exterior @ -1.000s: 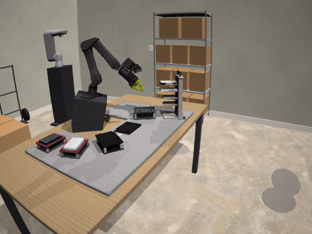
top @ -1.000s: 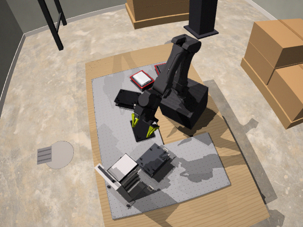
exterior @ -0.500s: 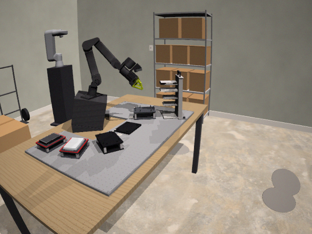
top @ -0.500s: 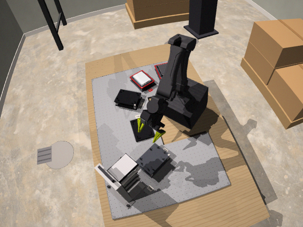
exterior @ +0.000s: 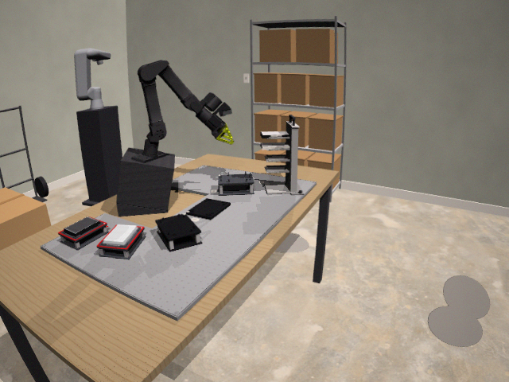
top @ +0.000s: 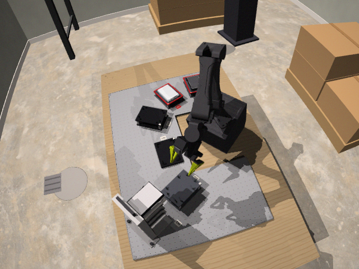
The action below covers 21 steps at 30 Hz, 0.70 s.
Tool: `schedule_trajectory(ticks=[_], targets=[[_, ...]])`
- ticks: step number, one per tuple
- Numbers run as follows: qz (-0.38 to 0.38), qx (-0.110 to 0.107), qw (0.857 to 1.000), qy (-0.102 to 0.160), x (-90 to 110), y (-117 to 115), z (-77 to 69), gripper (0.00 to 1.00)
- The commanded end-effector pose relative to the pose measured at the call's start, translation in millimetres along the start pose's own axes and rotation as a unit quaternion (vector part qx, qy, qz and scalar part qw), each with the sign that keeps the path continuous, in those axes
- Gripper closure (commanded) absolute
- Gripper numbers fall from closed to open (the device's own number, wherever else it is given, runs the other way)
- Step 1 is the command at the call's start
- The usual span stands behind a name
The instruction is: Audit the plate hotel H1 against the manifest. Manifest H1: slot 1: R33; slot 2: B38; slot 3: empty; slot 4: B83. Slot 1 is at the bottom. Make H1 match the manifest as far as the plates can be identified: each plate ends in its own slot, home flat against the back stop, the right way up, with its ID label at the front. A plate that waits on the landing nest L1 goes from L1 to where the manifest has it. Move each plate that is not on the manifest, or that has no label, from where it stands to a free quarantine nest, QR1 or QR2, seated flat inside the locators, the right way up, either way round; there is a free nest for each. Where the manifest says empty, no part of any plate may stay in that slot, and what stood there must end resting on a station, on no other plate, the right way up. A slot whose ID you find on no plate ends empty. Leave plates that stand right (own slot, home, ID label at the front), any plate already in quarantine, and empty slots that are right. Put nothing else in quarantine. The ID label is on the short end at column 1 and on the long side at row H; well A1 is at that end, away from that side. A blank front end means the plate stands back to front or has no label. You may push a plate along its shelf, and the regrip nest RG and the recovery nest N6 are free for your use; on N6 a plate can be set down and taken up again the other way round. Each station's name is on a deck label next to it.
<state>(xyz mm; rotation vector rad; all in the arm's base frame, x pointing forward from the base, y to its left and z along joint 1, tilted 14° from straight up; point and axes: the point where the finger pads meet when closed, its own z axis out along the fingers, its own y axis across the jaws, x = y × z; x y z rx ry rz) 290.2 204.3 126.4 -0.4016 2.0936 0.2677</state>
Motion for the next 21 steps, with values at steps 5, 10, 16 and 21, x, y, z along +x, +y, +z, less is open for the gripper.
schedule_trajectory(ticks=[5, 10, 16, 21], targets=[[0.016, 0.011, 1.0, -0.023, -28, 5, -16.3, 0.0], [0.011, 0.02, 1.0, -0.003, -11, -1, -10.8, 0.0], [0.01, 0.02, 1.0, -0.003, -11, -1, -10.9, 0.0], [0.01, 0.02, 1.0, -0.003, -11, -1, -10.9, 0.0]])
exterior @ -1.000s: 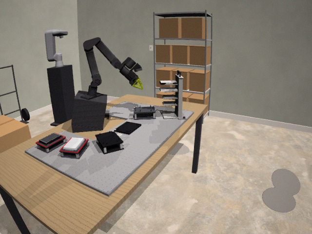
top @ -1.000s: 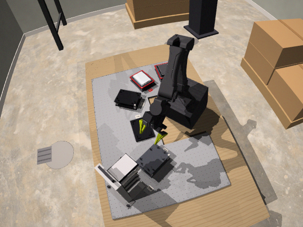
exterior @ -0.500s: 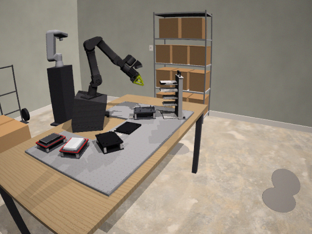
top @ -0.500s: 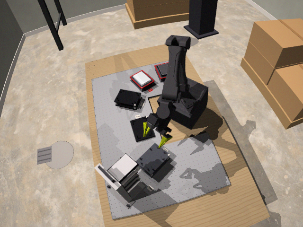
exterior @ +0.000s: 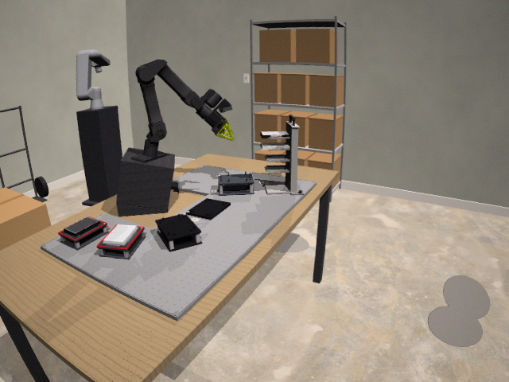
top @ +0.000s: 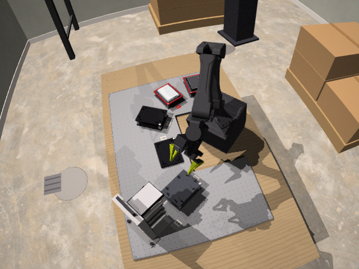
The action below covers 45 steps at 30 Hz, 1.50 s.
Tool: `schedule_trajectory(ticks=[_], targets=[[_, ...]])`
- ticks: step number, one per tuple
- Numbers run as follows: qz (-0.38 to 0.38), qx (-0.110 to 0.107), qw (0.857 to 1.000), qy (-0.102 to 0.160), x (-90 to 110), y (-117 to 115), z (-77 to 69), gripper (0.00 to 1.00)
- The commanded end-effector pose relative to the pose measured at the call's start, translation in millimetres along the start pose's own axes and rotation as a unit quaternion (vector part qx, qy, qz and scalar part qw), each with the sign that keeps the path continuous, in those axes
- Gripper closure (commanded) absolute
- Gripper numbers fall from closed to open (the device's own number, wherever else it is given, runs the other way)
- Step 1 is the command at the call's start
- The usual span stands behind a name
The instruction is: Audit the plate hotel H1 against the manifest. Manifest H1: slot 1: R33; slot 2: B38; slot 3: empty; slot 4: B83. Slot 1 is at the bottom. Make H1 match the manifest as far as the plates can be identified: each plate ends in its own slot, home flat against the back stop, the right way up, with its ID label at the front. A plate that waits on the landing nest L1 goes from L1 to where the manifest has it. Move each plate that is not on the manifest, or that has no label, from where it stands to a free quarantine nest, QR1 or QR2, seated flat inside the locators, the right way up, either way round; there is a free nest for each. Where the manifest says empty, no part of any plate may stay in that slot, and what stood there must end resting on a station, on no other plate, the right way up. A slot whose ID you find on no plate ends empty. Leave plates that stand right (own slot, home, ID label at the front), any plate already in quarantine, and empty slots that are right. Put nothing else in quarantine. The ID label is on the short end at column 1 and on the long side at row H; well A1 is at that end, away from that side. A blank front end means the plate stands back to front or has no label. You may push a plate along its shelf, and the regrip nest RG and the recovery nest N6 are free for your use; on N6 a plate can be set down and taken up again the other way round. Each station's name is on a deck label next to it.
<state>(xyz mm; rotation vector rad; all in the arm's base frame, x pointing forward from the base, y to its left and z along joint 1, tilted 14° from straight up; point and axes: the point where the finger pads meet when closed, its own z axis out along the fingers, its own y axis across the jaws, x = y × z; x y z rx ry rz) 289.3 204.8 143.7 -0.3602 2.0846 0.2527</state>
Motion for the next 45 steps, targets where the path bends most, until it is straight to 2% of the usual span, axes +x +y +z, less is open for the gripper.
schedule_trajectory(ticks=[1, 27, 28, 45], targets=[[-0.001, 0.006, 1.0, 0.005, 3, -2, -1.2, 0.0], [0.001, 0.002, 1.0, -0.002, -2, -1, -0.9, 0.0], [-0.002, 0.008, 1.0, 0.009, 12, -4, 5.7, 0.0], [-0.004, 0.006, 1.0, 0.011, 45, -6, 38.3, 0.0]])
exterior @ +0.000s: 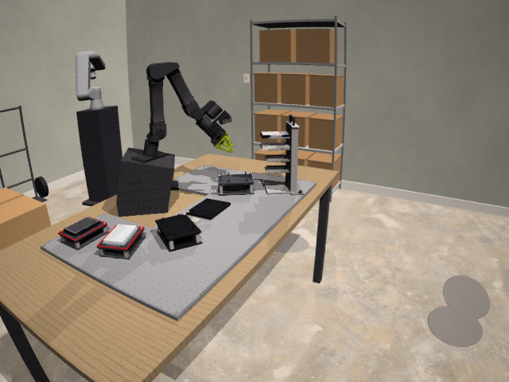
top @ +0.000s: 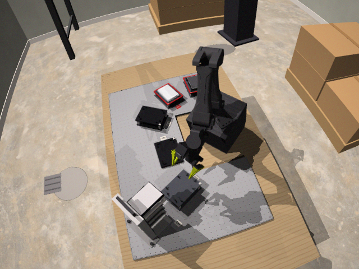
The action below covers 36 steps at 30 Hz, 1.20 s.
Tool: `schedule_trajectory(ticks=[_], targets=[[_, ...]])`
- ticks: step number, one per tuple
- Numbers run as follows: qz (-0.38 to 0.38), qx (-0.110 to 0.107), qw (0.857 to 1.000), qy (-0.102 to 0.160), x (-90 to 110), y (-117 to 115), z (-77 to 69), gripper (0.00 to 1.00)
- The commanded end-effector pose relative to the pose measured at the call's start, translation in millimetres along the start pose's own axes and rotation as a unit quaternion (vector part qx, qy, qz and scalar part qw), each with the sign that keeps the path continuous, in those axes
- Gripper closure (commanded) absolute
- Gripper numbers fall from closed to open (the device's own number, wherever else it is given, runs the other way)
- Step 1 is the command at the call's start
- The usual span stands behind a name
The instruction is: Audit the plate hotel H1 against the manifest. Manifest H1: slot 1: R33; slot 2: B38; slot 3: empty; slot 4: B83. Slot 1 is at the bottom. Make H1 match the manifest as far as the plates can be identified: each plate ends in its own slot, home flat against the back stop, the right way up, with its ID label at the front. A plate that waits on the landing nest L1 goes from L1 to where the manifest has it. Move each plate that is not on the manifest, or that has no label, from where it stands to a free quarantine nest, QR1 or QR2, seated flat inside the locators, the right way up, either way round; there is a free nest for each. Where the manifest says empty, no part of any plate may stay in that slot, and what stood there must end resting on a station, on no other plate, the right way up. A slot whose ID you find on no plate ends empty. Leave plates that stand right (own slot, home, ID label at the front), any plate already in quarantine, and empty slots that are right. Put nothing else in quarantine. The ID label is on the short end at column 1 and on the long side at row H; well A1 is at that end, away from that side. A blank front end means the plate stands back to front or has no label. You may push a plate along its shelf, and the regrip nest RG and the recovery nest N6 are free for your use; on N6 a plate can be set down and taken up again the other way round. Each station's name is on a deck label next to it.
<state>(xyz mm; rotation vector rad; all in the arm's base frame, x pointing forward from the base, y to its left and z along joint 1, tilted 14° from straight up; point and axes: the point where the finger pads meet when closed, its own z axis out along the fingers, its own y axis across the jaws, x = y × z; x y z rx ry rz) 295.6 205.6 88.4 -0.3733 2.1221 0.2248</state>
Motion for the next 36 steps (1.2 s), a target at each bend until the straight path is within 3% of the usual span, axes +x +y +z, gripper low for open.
schedule_trajectory(ticks=[1, 36], targets=[[0.01, -0.006, 1.0, -0.029, -21, 3, 5.8, 0.0], [0.006, -0.003, 1.0, -0.018, -45, 1, 34.5, 0.0]])
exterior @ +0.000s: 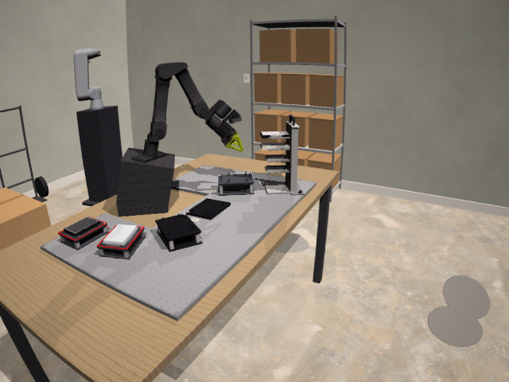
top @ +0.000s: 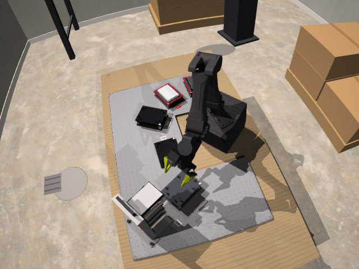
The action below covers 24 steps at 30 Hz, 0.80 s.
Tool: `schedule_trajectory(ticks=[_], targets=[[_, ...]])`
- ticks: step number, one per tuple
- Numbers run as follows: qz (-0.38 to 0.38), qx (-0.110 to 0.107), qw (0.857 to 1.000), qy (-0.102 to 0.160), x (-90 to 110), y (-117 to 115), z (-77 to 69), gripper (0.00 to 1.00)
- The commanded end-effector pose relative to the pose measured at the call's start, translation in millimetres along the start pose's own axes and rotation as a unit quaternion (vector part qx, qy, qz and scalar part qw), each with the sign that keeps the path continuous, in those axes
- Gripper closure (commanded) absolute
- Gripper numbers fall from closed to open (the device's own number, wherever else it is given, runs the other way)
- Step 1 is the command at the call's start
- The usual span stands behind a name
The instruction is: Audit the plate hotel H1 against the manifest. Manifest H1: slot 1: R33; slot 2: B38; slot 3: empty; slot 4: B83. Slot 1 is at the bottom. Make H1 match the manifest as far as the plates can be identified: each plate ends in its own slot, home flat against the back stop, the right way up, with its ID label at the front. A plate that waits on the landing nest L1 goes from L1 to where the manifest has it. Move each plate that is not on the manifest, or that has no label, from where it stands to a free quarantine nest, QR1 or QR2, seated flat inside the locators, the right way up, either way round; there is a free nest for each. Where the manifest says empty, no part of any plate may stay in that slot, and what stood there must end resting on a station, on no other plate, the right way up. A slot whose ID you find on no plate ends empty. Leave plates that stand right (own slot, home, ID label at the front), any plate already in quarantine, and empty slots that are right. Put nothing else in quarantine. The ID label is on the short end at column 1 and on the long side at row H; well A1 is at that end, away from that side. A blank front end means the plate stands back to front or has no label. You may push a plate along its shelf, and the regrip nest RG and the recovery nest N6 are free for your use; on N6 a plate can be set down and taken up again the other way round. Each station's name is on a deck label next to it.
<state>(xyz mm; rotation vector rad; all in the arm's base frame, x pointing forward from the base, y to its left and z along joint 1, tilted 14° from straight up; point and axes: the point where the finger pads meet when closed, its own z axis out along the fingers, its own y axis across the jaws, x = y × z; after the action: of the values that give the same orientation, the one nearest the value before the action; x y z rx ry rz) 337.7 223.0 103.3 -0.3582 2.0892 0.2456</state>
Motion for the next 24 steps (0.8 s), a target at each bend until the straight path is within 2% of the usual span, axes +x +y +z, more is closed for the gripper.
schedule_trajectory(ticks=[1, 24], targets=[[-0.001, 0.001, 1.0, 0.0, -8, -1, 5.6, 0.0], [0.0, 0.001, 1.0, 0.0, -26, -1, 23.4, 0.0]])
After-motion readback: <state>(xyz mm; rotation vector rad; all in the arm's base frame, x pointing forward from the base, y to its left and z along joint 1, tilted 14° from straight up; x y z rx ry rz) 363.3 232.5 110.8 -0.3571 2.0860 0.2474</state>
